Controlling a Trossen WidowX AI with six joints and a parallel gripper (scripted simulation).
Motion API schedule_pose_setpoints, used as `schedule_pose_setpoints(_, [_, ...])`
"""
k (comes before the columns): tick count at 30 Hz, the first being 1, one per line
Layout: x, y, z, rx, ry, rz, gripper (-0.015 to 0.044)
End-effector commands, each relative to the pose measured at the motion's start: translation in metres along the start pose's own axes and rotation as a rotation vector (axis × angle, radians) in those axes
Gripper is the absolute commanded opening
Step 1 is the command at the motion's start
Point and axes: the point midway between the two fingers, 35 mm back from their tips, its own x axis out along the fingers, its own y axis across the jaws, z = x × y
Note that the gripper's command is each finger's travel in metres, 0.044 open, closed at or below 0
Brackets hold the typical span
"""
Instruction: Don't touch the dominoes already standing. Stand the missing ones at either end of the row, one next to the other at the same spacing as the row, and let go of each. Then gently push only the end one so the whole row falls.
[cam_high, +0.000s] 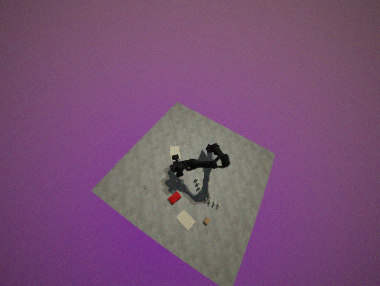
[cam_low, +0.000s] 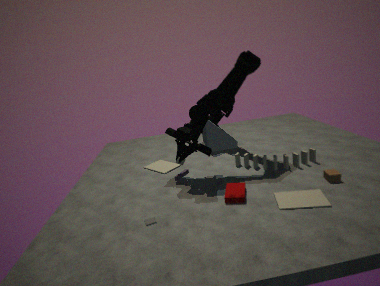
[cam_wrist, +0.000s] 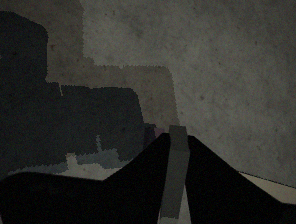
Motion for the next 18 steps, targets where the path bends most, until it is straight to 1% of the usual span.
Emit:
schedule_pose_setpoints(1, [0.0032,0.001,-0.0022,0.012,-0.082,-0.027,0.0026])
schedule_pose_setpoints(9, [0.0041,0.0028,-0.0042,0.041,-0.225,-0.054,0.0026])
schedule_pose_setpoints(18, [-0.0039,0.0058,-0.0075,0.086,-0.39,-0.058,0.0026])
